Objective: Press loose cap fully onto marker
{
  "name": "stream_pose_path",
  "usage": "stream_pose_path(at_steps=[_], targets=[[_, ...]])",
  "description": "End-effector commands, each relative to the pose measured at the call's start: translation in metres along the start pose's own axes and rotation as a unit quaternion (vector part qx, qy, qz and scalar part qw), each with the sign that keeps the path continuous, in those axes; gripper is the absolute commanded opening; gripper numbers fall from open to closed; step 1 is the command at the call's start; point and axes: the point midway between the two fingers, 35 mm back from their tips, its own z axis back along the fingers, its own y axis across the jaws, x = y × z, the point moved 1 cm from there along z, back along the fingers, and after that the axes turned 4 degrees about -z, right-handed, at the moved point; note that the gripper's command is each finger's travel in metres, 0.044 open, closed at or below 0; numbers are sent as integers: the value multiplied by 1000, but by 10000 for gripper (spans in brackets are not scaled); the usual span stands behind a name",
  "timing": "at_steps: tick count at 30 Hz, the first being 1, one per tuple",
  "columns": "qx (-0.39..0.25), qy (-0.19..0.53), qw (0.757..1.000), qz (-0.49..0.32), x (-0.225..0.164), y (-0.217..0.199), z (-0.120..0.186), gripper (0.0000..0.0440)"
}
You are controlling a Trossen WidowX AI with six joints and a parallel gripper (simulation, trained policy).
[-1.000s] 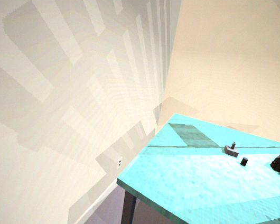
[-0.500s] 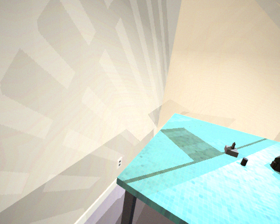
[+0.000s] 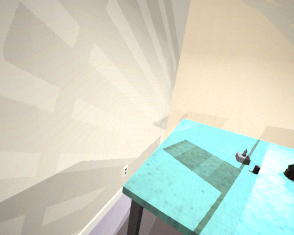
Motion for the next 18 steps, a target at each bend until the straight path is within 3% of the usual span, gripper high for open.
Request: stream_pose_path(at_steps=[1, 18], targets=[[14, 7, 1000, -6, -2, 5, 12, 295], [71, 29, 996, -45, -11, 36, 55, 298]])
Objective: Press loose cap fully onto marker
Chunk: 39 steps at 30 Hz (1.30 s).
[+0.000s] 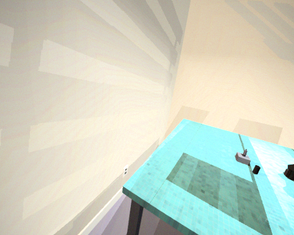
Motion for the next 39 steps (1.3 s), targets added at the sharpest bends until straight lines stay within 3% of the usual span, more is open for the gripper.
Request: stream_pose_path(at_steps=[1, 39], targets=[[14, 7, 1000, -7, -3, 8, 11, 298], [139, 65, 983, -100, -26, 100, 103, 305]])
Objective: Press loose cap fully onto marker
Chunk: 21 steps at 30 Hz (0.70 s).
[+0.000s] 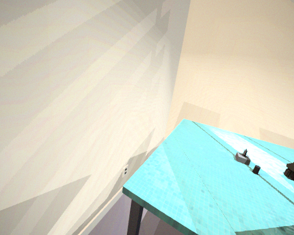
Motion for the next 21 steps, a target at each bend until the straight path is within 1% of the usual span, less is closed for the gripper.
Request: stream_pose_path(at_steps=[1, 21], targets=[[14, 8, 1000, -8, -4, 11, 8, 305], [77, 39, 994, -64, -26, 74, 46, 308]])
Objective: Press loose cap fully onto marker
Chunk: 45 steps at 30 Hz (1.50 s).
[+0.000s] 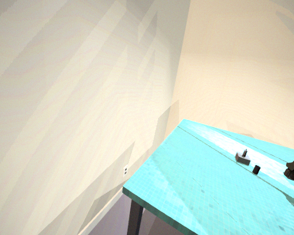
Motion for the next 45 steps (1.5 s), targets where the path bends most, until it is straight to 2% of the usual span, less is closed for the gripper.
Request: stream_pose_path(at_steps=[1, 45], targets=[[14, 6, 1000, -10, -5, 13, 6, 308], [131, 60, 977, -154, -38, 159, 87, 313]])
